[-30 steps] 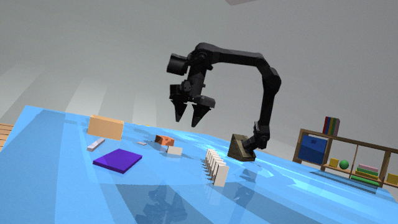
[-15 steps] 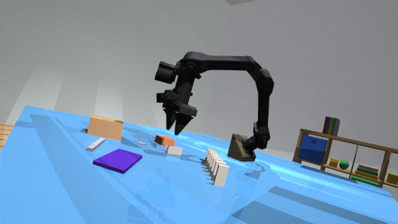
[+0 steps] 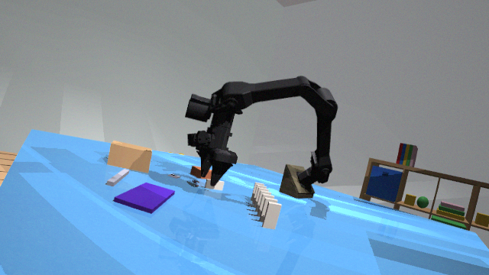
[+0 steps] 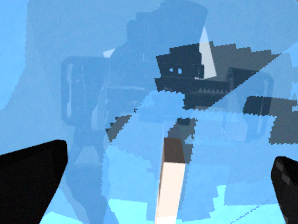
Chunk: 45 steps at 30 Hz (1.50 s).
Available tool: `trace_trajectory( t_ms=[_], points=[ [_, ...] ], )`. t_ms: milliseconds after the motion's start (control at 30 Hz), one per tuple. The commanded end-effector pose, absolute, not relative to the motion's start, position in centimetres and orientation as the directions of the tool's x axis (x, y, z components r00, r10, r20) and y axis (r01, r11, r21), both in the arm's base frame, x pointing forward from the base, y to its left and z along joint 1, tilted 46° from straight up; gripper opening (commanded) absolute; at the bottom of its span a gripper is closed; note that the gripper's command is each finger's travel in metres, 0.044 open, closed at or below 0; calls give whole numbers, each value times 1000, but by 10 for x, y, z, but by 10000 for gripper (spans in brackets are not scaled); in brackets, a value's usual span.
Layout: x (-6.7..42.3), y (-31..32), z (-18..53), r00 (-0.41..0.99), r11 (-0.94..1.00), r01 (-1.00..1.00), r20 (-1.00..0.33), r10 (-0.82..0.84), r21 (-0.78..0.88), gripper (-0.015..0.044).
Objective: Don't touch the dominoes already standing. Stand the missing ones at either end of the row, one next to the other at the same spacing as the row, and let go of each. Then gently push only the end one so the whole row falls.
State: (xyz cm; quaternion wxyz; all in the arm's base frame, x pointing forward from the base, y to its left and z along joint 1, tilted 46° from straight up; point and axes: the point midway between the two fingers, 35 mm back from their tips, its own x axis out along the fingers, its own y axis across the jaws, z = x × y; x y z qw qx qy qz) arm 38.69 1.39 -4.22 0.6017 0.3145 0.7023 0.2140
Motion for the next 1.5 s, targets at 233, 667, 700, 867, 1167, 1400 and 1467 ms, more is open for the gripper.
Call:
trace_trajectory(
  t_ms=[233, 667, 700, 867, 1167, 1400, 1467],
  points=[
    [383, 24, -51, -88, 707, 191, -706, 703, 680, 440],
    [383, 24, -51, -88, 707, 191, -706, 703, 680, 125],
    [383, 24, -51, -88, 707, 191, -706, 703, 680, 99],
    [383, 24, -51, -88, 707, 191, -706, 703, 680, 20],
    [383, 20, -47, -88, 708, 191, -706, 703, 680, 20],
    [391, -17, -13, -88, 709, 191, -708, 701, 679, 20],
    [393, -28, -3, -88, 710, 191, -708, 701, 678, 20]
  ],
)
